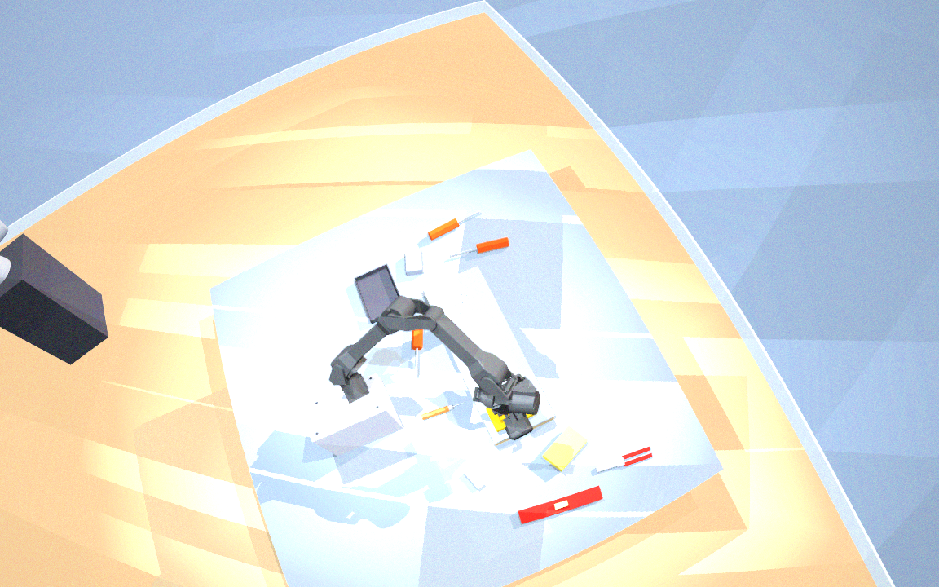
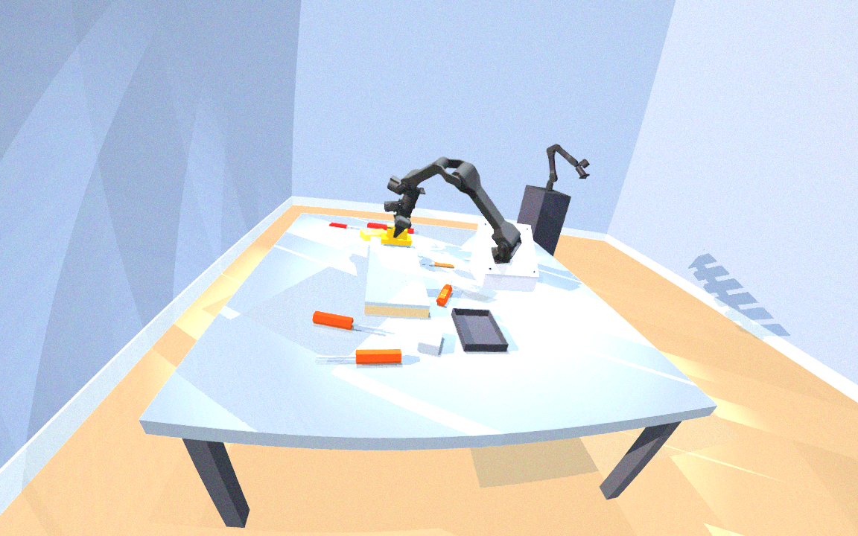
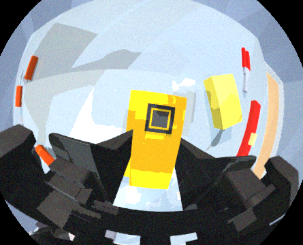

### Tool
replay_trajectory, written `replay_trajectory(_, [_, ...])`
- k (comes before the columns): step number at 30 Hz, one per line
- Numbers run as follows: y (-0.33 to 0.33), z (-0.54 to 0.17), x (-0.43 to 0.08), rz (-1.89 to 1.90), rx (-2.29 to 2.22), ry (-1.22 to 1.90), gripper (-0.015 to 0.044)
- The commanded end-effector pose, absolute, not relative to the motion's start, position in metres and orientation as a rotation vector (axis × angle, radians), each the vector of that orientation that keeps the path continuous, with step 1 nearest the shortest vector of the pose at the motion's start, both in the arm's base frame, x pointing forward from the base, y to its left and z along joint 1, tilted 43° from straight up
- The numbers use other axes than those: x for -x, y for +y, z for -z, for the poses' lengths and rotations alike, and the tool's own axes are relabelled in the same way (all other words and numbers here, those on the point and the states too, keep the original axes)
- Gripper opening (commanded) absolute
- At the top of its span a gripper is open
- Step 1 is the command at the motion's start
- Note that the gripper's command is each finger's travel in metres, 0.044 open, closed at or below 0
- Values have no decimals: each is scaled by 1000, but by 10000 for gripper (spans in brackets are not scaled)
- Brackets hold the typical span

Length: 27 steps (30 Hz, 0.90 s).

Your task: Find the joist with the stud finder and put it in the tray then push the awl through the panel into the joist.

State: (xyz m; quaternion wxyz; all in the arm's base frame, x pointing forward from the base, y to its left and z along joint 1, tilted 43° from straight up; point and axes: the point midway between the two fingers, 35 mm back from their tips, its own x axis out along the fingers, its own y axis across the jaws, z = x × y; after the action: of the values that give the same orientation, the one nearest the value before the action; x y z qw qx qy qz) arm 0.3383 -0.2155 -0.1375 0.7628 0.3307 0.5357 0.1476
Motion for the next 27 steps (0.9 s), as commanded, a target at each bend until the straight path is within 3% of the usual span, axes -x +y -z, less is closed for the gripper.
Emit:
replay_trajectory(1, [-212,141,-339,-319,-723,1159,0])
replay_trajectory(27, [-160,101,-349,-322,-728,1158,0])
